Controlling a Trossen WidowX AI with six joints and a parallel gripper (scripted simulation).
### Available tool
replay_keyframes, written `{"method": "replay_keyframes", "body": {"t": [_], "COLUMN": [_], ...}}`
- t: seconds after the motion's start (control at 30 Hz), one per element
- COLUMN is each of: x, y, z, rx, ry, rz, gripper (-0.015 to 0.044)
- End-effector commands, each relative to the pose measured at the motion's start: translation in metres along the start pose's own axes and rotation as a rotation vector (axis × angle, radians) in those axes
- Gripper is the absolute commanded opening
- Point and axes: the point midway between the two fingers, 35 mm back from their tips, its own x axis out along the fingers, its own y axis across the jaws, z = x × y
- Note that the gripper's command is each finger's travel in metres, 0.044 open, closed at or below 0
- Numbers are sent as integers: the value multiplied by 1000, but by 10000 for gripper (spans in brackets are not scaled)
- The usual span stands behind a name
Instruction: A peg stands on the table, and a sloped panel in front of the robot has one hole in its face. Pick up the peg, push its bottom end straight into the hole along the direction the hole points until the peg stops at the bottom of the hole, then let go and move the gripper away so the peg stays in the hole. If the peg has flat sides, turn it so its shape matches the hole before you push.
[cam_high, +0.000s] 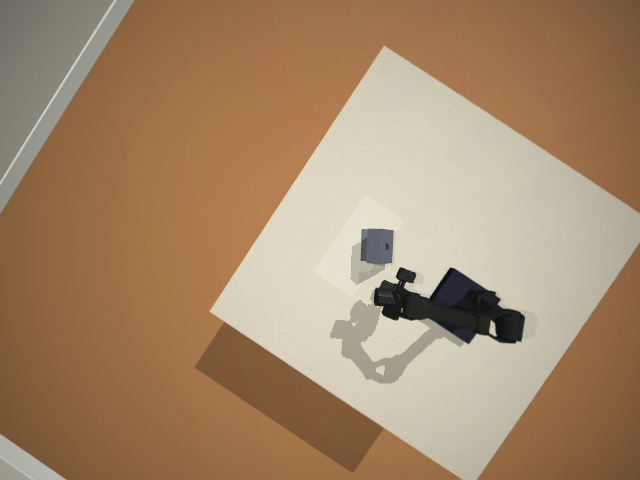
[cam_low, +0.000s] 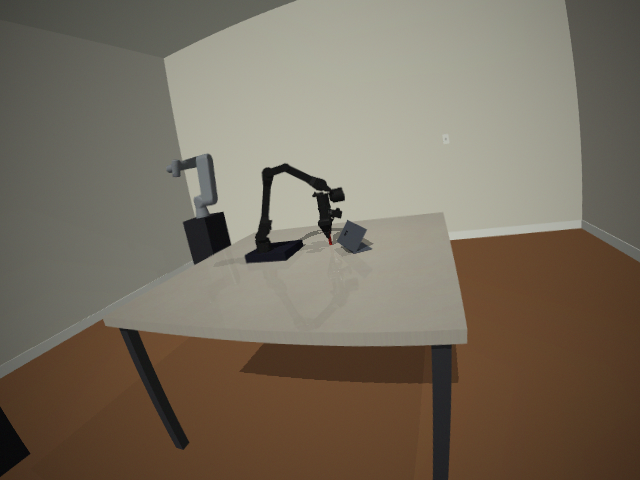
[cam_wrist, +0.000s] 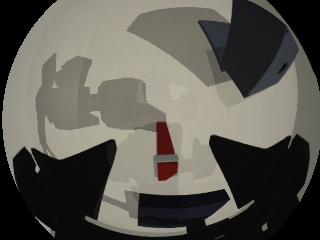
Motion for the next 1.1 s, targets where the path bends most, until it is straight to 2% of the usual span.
{"method": "replay_keyframes", "body": {"t": [0.0, 0.03, 0.57, 0.67, 1.07], "x": [6, 6, 3, 3, -1], "y": [1, 1, 0, 0, 0], "z": [-1, -1, 0, 0, 0], "rx": [7, 7, 0, 0, 0], "ry": [0, 0, 1, 1, 1], "rz": [5, 5, 0, 0, 0], "gripper": [440, 440, 20, 0, 0]}}
